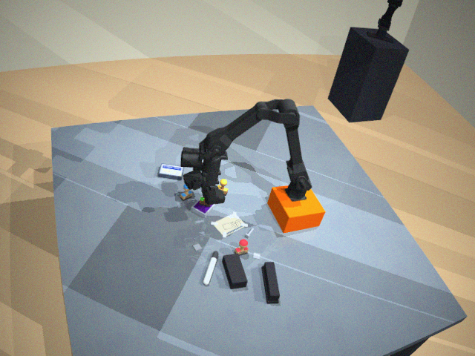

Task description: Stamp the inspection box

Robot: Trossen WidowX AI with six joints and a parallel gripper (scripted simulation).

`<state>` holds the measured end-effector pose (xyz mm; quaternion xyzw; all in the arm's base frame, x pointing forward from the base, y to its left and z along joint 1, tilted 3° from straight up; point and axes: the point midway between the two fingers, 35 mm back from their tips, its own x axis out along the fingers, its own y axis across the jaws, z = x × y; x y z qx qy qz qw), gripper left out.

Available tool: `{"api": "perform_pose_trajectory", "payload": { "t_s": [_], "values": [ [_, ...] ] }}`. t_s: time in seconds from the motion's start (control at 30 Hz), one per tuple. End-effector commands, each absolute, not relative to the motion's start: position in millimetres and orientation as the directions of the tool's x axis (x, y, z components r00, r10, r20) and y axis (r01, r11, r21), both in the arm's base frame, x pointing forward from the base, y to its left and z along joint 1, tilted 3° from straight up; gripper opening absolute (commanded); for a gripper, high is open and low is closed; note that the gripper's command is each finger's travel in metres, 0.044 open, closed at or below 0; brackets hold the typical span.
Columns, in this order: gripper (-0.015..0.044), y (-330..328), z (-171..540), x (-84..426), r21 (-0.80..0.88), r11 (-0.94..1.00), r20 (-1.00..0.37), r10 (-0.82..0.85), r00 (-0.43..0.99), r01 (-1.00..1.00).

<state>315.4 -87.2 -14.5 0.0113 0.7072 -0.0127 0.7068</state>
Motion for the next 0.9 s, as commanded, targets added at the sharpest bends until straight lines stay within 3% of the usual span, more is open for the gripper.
{"api": "perform_pose_trajectory", "payload": {
  "t_s": [0.0, 0.87],
  "values": [
    [0.0000, -87.4, -17.2, 315.9, -0.002, 0.999, -1.000, -0.002, -0.001, 0.034],
    [0.0000, -87.2, -8.1, 316.1, -0.002, 0.999, -1.000, -0.002, -0.001, 0.034]
  ]
}}
